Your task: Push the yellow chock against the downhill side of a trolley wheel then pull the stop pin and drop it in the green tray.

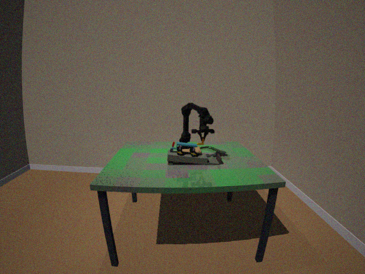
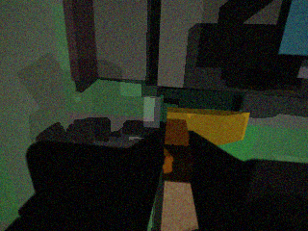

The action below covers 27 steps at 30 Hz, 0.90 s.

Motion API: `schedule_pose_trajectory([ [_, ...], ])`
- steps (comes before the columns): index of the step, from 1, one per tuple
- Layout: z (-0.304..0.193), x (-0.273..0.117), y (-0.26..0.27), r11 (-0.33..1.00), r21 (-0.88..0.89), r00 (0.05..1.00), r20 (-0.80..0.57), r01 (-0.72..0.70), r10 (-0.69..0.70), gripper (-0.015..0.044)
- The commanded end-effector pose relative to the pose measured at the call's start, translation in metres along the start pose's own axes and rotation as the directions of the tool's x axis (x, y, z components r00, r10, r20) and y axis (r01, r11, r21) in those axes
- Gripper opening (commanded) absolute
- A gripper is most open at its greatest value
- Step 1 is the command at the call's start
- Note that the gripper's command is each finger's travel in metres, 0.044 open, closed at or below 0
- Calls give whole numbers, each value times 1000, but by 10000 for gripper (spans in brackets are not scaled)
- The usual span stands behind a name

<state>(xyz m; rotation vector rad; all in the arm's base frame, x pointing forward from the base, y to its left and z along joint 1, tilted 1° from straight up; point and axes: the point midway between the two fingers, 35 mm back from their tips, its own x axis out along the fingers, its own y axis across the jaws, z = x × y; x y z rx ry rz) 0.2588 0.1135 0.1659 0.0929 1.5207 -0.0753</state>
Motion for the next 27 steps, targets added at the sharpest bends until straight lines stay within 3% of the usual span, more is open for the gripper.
schedule_pose_trajectory([
  [1, 5, 1, 15, 1000, 4, 1000, 5, 1, -1, 0],
  [8, 5, 1, 19, 995, 4, 995, 5, 104, -104, 0],
  [27, 35, 7, 21, 995, 4, 995, 7, 104, -104, 0],
])
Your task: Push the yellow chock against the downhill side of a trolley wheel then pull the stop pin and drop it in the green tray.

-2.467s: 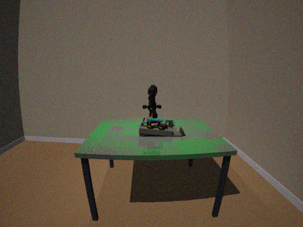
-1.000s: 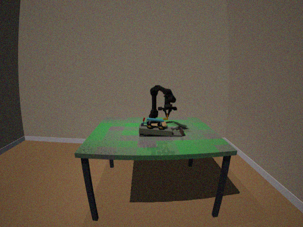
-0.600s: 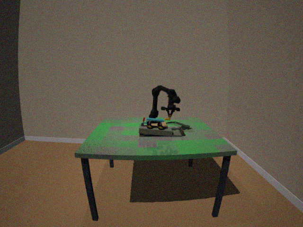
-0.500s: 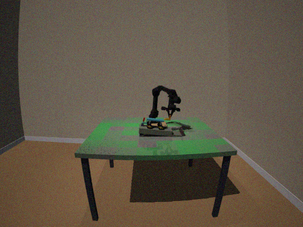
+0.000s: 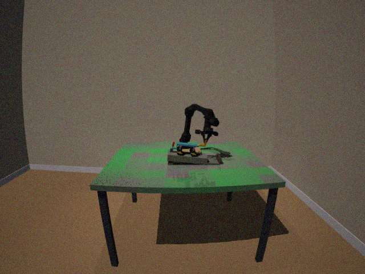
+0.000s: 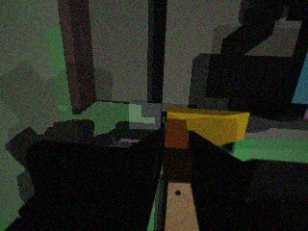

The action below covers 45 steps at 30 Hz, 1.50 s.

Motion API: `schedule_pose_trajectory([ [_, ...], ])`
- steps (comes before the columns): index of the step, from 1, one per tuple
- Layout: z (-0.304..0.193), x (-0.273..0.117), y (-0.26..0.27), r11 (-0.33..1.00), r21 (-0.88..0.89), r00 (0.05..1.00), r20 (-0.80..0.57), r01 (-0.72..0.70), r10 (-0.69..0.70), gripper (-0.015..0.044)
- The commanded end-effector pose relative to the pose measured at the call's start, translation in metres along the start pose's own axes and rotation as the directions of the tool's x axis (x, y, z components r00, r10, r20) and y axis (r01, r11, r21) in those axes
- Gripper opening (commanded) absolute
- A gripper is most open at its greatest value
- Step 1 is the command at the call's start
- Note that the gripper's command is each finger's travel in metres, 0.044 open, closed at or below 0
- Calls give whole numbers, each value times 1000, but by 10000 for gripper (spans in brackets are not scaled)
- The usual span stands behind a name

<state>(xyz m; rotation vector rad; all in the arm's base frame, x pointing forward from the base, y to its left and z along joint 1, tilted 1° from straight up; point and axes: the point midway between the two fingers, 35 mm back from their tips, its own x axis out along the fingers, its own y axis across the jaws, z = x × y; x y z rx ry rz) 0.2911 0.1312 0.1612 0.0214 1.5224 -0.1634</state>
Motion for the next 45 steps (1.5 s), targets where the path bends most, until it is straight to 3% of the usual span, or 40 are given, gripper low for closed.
schedule_pose_trajectory([
  [1, 4, 2, 0, 1000, -4, 1000, 5, 2, -2, 0],
  [30, 5, 64, 0, 1000, -4, 1000, 5, 3, -3, 0],
  [45, 5, 61, -9, 1000, -4, 1000, 6, 4, -4, 0],
])
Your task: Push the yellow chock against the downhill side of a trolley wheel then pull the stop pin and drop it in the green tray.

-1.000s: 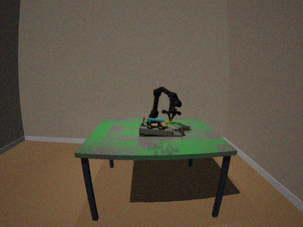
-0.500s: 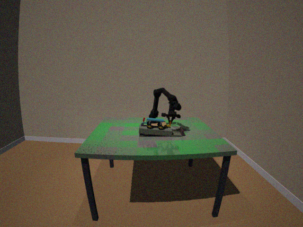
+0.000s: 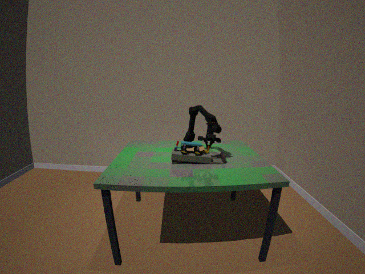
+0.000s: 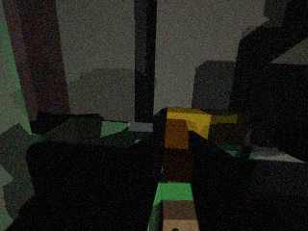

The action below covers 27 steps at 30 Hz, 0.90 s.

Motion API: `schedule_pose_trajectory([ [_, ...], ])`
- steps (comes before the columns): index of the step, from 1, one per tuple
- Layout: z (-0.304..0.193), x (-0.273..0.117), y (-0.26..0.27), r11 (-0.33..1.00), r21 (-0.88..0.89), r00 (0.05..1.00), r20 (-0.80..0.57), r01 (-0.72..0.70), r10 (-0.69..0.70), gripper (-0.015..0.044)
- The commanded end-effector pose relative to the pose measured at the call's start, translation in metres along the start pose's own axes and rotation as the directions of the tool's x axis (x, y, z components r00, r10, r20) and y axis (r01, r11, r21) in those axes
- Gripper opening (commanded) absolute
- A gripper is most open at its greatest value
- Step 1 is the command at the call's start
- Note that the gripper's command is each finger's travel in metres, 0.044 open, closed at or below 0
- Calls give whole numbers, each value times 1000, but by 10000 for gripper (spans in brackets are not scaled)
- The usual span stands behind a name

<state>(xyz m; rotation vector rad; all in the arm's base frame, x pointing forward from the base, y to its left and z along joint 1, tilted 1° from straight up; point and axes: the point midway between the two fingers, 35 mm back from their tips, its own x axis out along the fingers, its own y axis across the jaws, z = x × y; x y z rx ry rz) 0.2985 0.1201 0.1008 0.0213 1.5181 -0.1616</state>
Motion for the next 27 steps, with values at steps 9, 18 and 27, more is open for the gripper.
schedule_pose_trajectory([
  [9, 0, -1, -11, 1000, -3, 1000, 1, 6, -5, 0],
  [18, 1, -1, -18, 1000, -3, 1000, 1, 6, -6, 0],
  [27, 2, -2, -25, 1000, -3, 1000, 1, 7, -7, 0],
])
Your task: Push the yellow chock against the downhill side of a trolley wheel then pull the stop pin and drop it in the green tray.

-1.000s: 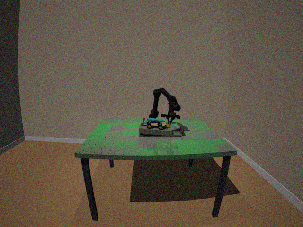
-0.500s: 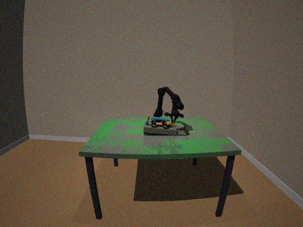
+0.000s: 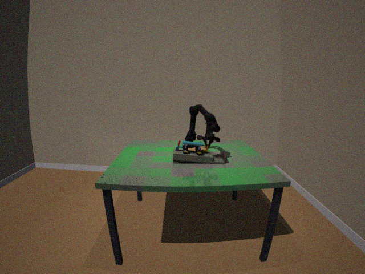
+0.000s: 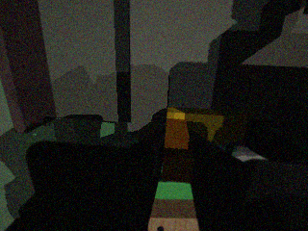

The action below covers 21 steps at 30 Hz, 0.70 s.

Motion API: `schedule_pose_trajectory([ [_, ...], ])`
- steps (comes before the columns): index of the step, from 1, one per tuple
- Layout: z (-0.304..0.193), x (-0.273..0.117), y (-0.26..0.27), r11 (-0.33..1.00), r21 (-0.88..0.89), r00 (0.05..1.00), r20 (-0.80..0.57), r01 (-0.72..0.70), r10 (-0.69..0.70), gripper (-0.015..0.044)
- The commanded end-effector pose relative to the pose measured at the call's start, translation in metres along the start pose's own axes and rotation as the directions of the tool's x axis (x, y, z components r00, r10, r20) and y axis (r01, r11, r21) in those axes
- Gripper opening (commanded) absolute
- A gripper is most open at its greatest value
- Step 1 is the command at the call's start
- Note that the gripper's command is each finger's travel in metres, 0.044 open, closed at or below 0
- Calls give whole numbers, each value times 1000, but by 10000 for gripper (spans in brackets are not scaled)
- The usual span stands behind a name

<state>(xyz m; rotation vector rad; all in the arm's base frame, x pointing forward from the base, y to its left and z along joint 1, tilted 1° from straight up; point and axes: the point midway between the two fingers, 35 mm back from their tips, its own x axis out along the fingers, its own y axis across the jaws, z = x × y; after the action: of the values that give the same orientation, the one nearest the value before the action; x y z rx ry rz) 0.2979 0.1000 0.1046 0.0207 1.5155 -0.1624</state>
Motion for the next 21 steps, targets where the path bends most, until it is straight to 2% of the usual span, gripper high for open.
schedule_pose_trajectory([
  [1, 0, 0, -5, 1000, -3, 1000, -1, 6, -6, 0],
  [13, 0, 0, -2, 1000, -2, 1000, 0, 0, 0, 0],
  [20, 0, 0, -2, 1000, -2, 1000, 0, 0, 0, 184],
  [21, 0, 0, -2, 1000, -2, 1000, 0, 0, 0, 190],
])
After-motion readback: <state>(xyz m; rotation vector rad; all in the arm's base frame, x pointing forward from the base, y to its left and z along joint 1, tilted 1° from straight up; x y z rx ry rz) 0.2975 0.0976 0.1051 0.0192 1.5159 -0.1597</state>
